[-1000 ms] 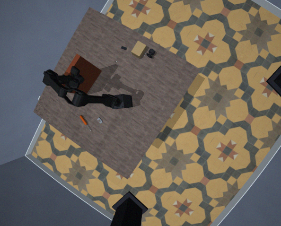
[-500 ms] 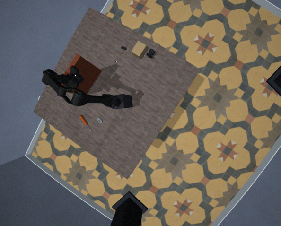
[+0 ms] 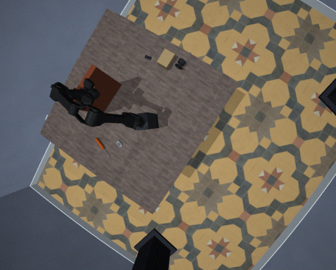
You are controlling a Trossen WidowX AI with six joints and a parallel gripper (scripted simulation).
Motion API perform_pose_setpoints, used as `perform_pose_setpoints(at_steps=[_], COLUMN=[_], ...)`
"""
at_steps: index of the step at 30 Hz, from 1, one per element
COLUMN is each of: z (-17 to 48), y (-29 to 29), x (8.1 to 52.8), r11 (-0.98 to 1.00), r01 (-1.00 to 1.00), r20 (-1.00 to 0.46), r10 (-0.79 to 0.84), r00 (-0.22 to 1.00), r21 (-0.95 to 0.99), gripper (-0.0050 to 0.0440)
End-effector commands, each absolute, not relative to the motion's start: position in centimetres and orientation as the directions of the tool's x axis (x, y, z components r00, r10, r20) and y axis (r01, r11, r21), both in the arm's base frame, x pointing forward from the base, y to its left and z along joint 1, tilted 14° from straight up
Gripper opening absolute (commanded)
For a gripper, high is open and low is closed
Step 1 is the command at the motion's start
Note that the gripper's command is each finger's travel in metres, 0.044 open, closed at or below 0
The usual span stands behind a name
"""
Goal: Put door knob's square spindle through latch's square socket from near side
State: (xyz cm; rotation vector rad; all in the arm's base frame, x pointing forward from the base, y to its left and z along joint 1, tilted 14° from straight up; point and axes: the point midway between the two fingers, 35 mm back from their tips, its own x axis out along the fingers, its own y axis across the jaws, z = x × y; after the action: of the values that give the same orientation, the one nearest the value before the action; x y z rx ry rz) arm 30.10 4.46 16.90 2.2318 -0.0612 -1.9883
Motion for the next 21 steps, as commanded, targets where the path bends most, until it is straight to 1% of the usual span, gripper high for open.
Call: perform_pose_setpoints(at_steps=[1,3,5,9,10,21], z=[16.89,16.89,16.89,16.89,16.89,16.89], y=[4.46,4.46,4.46,4.46,4.46,4.46], x=[30.1,30.1,30.1,30.1,30.1,30.1], r11=[-0.988,-0.988,-0.988,-0.988,-0.988,-0.988], r01=[0.07,0.07,0.07,0.07,0.07,0.07], r20=[-0.984,-0.984,-0.984,-0.984,-0.984,-0.984], r10=[-0.131,-0.131,-0.131,-0.131,-0.131,-0.131], r00=[0.12,0.12,0.12,0.12,0.12,0.12], r21=[0.14,0.14,0.14,0.14,0.14,0.14], gripper=[0.0288,0.0336,0.0336,0.0432,0.044,0.044])
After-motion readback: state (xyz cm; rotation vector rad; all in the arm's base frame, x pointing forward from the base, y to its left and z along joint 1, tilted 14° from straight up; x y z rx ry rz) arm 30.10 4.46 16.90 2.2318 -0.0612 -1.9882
